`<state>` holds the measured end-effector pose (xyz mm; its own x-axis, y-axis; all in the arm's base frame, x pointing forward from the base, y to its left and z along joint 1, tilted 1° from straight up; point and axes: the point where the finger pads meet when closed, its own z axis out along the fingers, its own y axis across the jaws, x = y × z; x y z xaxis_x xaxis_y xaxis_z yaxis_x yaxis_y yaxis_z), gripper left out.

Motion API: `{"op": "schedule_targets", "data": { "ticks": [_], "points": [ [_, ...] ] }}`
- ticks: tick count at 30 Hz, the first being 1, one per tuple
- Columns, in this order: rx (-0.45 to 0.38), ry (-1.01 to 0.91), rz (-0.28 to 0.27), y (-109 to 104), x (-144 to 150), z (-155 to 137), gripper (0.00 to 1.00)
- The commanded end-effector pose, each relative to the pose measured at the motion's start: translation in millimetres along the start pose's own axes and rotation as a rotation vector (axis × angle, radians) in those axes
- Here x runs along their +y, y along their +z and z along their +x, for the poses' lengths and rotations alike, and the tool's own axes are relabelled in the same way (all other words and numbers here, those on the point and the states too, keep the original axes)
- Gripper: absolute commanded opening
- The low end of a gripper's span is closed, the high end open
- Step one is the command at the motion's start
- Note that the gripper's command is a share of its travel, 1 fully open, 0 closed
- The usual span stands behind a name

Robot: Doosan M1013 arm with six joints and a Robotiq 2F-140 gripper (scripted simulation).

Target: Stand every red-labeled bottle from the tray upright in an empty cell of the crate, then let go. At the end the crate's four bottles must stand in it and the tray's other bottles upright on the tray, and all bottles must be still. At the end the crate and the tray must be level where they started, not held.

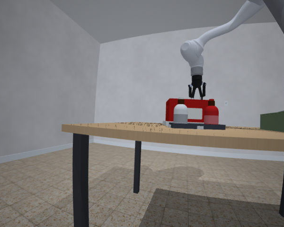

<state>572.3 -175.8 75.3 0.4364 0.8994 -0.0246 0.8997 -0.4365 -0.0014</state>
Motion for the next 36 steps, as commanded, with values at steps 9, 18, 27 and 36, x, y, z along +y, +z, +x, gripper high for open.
{"op": "schedule_targets", "data": {
  "ticks": [9, 18, 27, 36],
  "points": [
    [0.0, 0.0, 0.0, -12.4, 0.0, 0.0, 0.38],
    [0.0, 0.0, 0.0, -30.6, 0.0, 0.0, 0.38],
    [0.0, 0.0, 0.0, -49.2, 0.0, 0.0, 0.38],
    [0.0, 0.0, 0.0, -69.4, 0.0, 0.0, 0.38]
  ]
}}
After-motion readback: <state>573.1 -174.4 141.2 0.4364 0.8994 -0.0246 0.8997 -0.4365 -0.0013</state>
